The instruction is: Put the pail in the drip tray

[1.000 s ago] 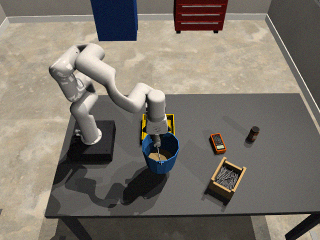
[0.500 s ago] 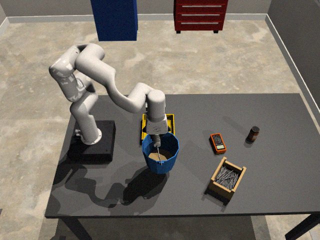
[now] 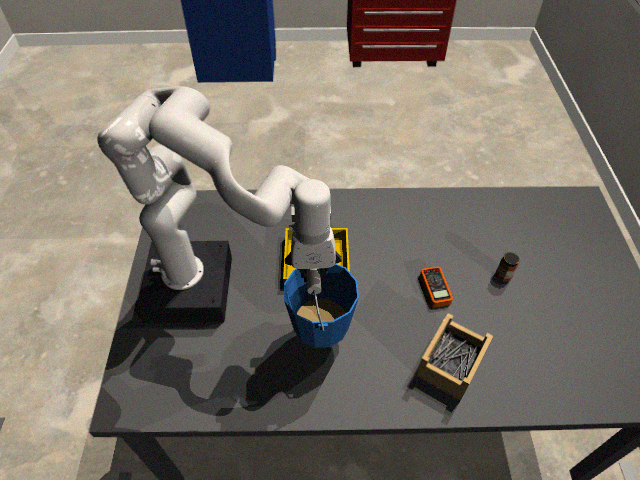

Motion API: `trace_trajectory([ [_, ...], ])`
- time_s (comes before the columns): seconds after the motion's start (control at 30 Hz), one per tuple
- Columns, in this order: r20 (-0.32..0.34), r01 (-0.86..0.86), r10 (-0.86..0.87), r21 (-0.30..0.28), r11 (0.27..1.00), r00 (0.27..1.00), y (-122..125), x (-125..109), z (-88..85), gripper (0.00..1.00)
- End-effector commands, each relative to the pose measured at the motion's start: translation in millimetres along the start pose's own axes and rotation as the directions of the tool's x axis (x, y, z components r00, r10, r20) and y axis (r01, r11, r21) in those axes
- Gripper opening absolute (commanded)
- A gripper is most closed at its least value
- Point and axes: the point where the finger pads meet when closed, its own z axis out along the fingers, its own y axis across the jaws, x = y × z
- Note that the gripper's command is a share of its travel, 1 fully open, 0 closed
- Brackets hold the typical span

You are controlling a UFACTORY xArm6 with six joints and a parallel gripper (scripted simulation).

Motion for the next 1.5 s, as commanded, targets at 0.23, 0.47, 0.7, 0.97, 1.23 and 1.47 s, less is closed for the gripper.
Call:
trace_trajectory([
  [0.23,0.003,0.000,0.000,-0.006,1.000,1.000,1.4,-0.7,-2.3,0.00],
  [0.47,0.003,0.000,0.000,-0.006,1.000,1.000,1.4,-0.7,-2.3,0.00],
  [0.7,0.003,0.000,0.000,-0.006,1.000,1.000,1.4,-0.4,-2.3,0.00],
  [0.97,0.003,0.000,0.000,-0.006,1.000,1.000,1.4,0.7,-2.3,0.00],
  [1.23,0.003,0.000,0.000,-0.006,1.000,1.000,1.4,4.3,-2.3,0.00],
  [1.47,0.003,0.000,0.000,-0.006,1.000,1.000,1.4,10.0,-2.3,0.00],
])
